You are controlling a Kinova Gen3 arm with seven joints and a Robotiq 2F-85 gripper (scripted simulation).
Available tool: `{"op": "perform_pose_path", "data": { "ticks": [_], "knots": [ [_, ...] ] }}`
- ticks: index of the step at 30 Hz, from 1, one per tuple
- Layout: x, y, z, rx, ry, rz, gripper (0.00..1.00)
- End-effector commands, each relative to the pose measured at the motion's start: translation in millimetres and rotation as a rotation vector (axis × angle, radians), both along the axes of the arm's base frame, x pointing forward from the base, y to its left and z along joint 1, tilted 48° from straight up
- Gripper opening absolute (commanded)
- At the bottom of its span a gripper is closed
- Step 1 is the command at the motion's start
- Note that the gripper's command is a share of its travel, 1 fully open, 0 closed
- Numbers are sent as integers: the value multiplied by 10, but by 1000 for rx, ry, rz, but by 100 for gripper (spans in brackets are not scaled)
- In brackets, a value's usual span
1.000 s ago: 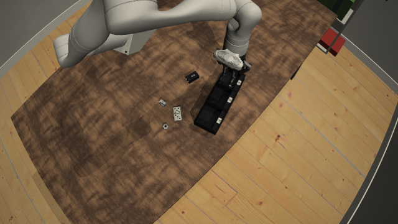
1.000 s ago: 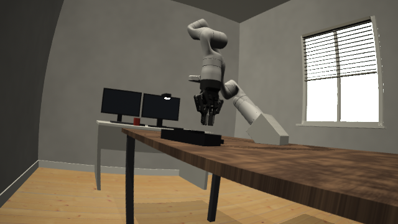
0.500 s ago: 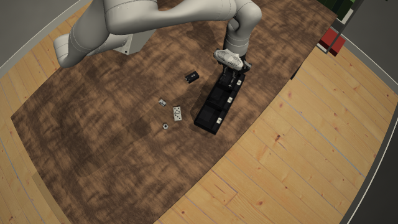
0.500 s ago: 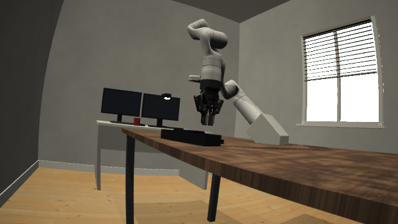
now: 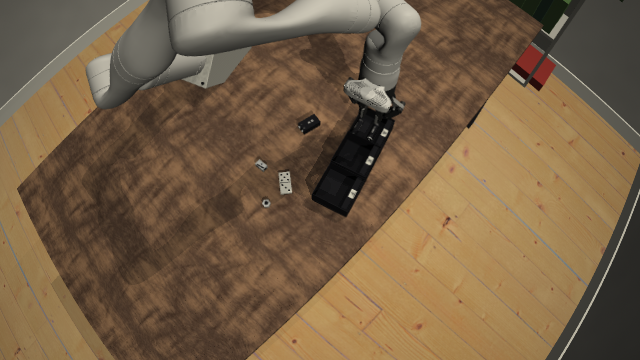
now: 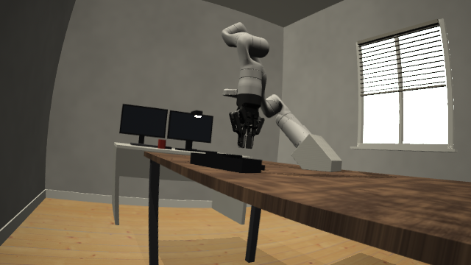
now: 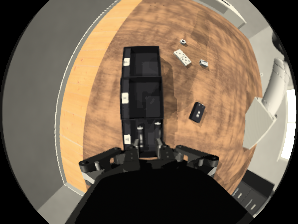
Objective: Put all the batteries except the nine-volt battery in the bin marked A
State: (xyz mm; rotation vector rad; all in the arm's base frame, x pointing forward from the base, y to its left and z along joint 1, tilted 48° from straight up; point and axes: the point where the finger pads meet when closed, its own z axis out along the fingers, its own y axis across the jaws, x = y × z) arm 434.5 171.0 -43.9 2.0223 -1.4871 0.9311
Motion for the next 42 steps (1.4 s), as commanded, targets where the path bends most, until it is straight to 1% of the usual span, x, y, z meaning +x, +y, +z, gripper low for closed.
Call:
{"op": "perform_pose_path", "data": {
  "ticks": [1, 3, 4, 12, 14, 29, 31, 39, 42],
  "knots": [
    [8, 45, 10, -1, 5, 12, 29],
    [5, 31, 4, 2, 0, 6, 29],
    [-26, 91, 41, 3, 7, 7, 100],
    [-110, 315, 255, 3, 7, 7, 100],
    [-110, 315, 255, 3, 7, 7, 100],
    [-266, 734, 656, 4, 9, 8, 100],
    [-266, 734, 656, 4, 9, 8, 100],
    [-349, 957, 869, 4, 9, 8, 100],
    [-327, 964, 895, 0, 4, 12, 100]
  ]
}}
